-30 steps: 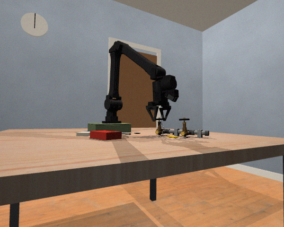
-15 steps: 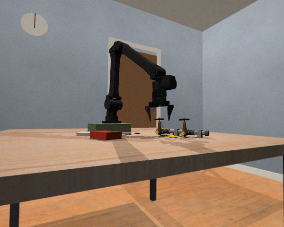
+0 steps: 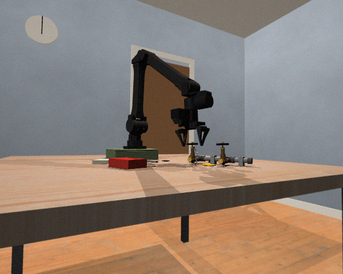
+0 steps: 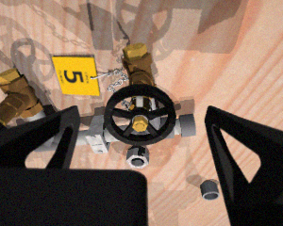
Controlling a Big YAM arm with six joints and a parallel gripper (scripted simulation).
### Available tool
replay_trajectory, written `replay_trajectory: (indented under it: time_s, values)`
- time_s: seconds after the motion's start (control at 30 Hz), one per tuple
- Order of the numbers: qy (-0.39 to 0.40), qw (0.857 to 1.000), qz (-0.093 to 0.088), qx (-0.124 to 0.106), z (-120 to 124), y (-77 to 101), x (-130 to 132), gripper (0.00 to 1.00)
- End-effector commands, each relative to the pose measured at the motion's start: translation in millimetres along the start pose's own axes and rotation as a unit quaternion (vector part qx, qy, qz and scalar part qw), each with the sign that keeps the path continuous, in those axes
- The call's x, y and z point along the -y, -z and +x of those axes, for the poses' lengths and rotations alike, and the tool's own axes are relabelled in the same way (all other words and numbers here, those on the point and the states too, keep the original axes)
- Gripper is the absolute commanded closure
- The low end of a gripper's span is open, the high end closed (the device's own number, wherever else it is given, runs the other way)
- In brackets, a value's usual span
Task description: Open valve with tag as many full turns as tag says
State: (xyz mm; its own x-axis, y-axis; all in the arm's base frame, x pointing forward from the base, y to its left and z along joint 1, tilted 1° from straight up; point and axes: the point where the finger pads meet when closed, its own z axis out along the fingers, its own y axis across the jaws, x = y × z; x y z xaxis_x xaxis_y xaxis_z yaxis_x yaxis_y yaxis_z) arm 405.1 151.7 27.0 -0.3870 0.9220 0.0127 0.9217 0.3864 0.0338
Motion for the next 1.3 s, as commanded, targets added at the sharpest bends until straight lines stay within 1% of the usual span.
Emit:
replay_trajectory:
  time_s: [0.0,0.33,0.37,1.27]
  values:
    - [-0.119,0.993,-0.019,0.009,-2.4,13.1,-13.2,0.0]
    - [-0.119,0.993,-0.019,0.009,-2.1,13.0,-13.1,0.0]
    - [-0.119,0.993,-0.019,0.009,-2.1,13.0,-13.1,1.0]
    - [-0.111,0.994,-0.019,0.008,-1.9,13.4,-13.0,1.0]
